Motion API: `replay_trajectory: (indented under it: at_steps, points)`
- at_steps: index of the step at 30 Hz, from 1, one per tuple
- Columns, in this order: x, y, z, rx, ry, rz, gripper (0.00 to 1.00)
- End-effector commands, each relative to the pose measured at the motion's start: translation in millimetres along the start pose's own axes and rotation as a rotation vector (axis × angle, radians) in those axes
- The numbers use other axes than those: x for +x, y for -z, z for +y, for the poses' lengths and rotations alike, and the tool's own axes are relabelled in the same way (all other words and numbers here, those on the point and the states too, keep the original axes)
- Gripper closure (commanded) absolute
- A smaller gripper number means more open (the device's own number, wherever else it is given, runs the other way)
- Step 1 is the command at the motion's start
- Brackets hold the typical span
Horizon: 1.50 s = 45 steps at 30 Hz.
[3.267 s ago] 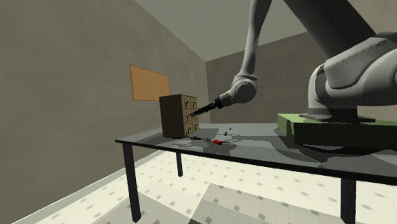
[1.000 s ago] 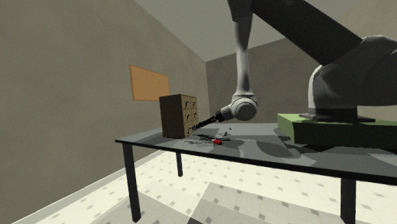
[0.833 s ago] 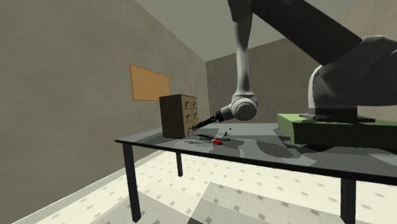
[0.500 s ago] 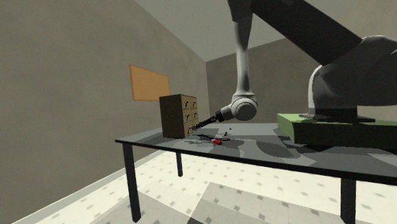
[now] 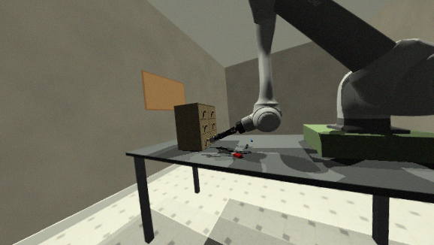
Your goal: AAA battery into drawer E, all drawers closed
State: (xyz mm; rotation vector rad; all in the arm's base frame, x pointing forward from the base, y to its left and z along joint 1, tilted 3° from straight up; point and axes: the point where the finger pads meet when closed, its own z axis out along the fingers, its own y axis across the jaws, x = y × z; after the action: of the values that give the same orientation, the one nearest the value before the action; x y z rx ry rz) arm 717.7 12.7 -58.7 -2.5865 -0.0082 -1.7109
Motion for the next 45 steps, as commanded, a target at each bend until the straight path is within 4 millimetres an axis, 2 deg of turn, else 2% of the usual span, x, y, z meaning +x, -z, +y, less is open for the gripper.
replay_trajectory:
  at_steps: [1,13,18,20,33,45]
  points:
    - [0.1,0.0,0.0,0.0,0.0,0.0,0.0]
    - [5.8,2.1,0.0,0.0,0.0,0.0,0.0]
    - [21.5,7.8,0.0,0.0,0.0,0.0,0.0]
    - [21.5,7.8,0.0,0.0,0.0,0.0,0.0]
    - [76.0,27.6,0.0,0.0,0.0,0.0,0.0]
    - [84.2,30.6,0.0,0.0,0.0,0.0,0.0]
